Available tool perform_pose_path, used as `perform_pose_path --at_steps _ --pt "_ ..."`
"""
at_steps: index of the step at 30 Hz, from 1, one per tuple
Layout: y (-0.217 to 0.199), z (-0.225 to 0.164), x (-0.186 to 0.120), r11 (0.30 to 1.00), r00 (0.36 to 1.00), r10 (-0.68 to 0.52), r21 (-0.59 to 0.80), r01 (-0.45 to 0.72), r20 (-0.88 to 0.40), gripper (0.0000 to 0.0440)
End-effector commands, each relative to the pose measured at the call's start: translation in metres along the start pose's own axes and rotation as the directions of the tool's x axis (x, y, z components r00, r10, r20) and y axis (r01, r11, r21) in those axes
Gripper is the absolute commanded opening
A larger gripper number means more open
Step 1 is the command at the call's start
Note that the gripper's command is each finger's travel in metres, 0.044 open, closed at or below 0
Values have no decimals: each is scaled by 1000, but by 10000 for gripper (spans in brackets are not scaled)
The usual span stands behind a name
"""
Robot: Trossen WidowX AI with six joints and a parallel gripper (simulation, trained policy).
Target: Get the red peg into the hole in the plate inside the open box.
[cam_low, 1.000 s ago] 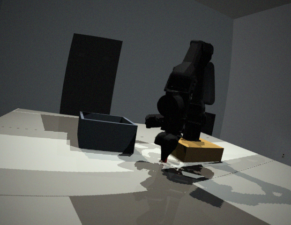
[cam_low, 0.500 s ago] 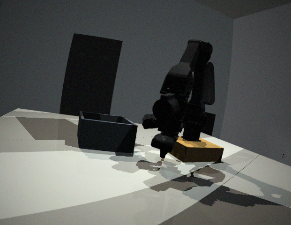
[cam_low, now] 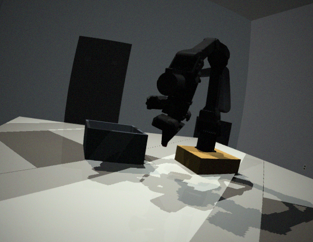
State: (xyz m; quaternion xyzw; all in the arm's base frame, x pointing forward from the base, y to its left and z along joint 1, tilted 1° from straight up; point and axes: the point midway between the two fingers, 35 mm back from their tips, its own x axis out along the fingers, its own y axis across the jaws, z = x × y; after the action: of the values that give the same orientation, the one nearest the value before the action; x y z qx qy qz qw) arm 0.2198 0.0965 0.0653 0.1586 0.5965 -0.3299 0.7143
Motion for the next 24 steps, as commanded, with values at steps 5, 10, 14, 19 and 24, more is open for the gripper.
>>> perform_pose_path --at_steps 5,10,14,19,24 --pt "-4 36 -25 996 999 15 88 -20 52 0" --pt "-8 61 -29 988 997 14 155 -26 78 0" --pt "-12 81 -28 979 996 10 203 -29 93 0" --pt "-19 105 -23 968 994 1 250 -27 105 0" --pt "-24 128 -12 960 994 -5 278 -26 112 0"
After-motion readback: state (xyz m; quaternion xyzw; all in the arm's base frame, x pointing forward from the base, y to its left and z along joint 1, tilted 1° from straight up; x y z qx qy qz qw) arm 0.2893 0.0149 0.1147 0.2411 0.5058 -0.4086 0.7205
